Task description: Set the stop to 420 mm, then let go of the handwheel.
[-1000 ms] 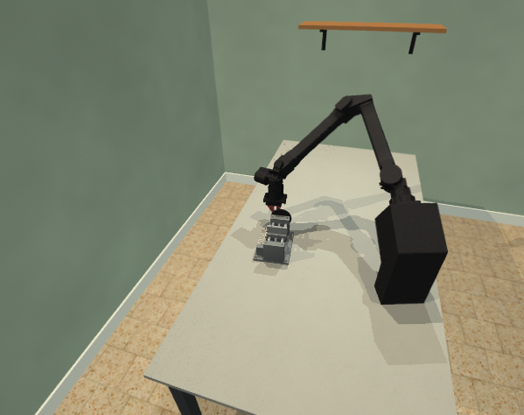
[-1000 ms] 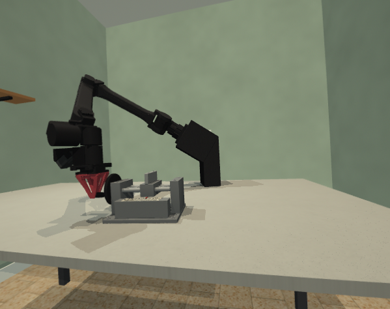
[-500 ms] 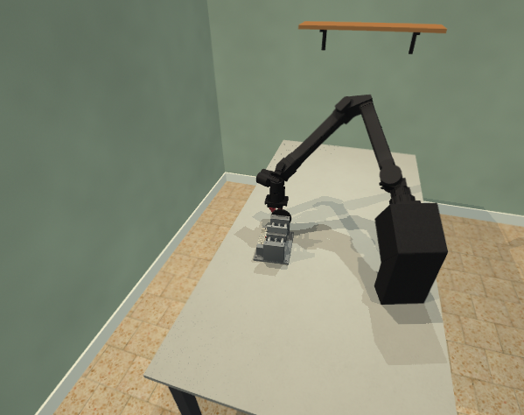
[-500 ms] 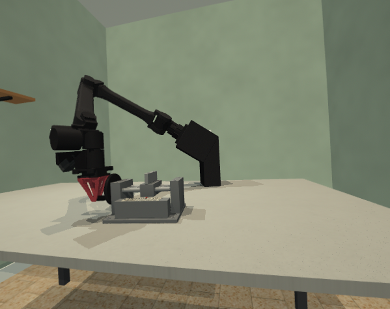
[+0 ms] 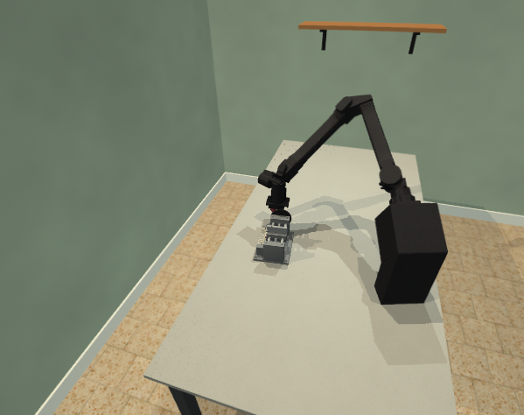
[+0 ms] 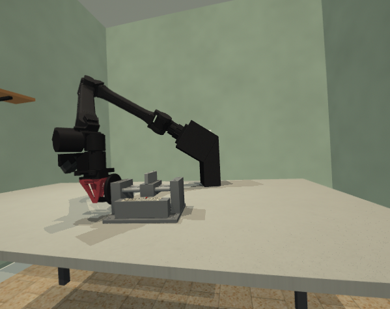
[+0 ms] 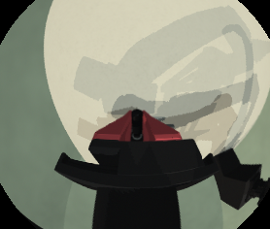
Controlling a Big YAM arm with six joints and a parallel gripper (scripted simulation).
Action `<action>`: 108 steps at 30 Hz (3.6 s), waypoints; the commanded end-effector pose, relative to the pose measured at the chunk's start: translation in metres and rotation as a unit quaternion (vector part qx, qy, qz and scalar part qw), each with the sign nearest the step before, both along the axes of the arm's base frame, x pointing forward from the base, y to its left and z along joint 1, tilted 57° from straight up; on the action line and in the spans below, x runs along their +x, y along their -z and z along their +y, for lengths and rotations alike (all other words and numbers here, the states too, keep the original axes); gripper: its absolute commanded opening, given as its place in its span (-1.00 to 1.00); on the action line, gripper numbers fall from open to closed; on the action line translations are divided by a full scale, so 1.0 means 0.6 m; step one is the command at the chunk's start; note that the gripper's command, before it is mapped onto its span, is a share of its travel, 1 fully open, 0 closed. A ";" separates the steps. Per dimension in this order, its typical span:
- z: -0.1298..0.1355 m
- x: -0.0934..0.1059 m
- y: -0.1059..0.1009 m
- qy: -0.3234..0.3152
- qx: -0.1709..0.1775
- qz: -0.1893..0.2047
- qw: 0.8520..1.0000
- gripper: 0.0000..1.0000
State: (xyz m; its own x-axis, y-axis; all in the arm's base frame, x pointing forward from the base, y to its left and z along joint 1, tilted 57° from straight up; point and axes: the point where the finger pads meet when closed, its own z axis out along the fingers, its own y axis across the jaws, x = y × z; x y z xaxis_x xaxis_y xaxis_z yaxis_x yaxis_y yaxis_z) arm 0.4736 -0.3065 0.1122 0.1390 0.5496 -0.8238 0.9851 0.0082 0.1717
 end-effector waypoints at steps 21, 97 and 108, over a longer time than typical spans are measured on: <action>-0.026 -0.038 0.016 0.006 0.001 0.002 1.000 -0.87; 0.069 -0.083 -0.051 -0.006 -0.003 -0.019 1.000 -0.87; 0.094 -0.082 -0.056 -0.006 0.000 -0.011 1.000 -0.87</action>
